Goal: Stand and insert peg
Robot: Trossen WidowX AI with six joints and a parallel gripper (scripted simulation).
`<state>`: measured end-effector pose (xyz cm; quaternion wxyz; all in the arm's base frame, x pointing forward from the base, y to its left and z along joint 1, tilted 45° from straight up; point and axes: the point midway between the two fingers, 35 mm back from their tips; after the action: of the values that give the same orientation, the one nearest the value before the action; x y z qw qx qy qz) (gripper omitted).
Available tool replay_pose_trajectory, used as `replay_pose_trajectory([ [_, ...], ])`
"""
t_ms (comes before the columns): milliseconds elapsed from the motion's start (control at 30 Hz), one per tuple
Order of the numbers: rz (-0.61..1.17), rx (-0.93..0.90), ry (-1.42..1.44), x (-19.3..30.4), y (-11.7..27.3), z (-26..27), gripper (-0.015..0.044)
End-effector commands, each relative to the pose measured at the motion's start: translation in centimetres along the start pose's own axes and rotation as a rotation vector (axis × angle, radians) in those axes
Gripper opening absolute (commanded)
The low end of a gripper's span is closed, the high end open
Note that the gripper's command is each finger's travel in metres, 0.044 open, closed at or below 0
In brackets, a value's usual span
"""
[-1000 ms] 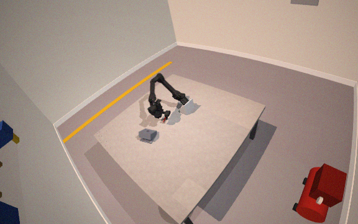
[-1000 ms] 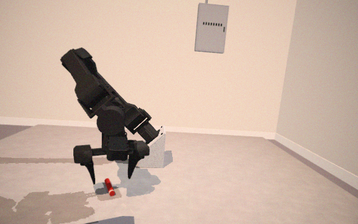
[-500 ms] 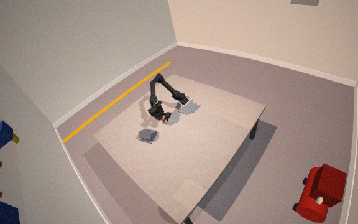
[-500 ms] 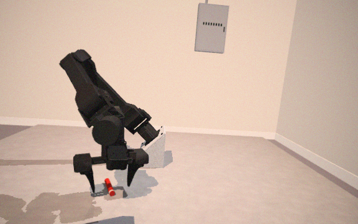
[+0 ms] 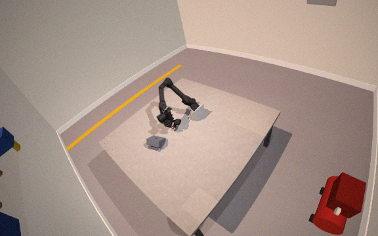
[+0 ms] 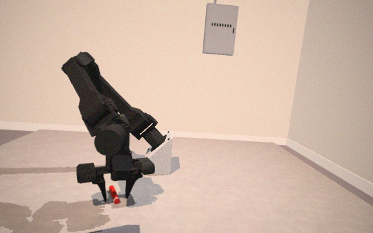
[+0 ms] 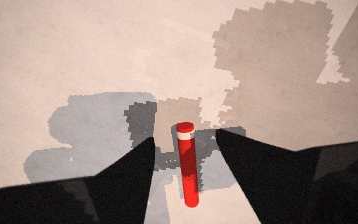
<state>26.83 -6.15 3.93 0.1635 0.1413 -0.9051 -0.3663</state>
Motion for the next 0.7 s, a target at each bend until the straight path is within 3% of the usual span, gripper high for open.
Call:
replay_pose_trajectory([
  [0, 0.001, 0.003, 0.005, 0.01, -0.05, -0.03, 0.0151],
  [67, 0.001, 0.003, 0.005, 0.01, -0.05, -0.03, 0.011],
  [400, 0.001, 0.003, 0.005, 0.01, -0.05, -0.03, 0.011],
  [667, 0.001, 0.003, 0.005, 0.01, -0.05, -0.03, 0.0057],
])
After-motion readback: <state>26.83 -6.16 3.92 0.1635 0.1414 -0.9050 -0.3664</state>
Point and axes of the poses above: the point midway between the two fingers, 35 mm back from their tips, its own y axis back along the fingers, its own z axis across the jaws, x = y × z, and after that the axes turned 5 degrees about -y, right-handed
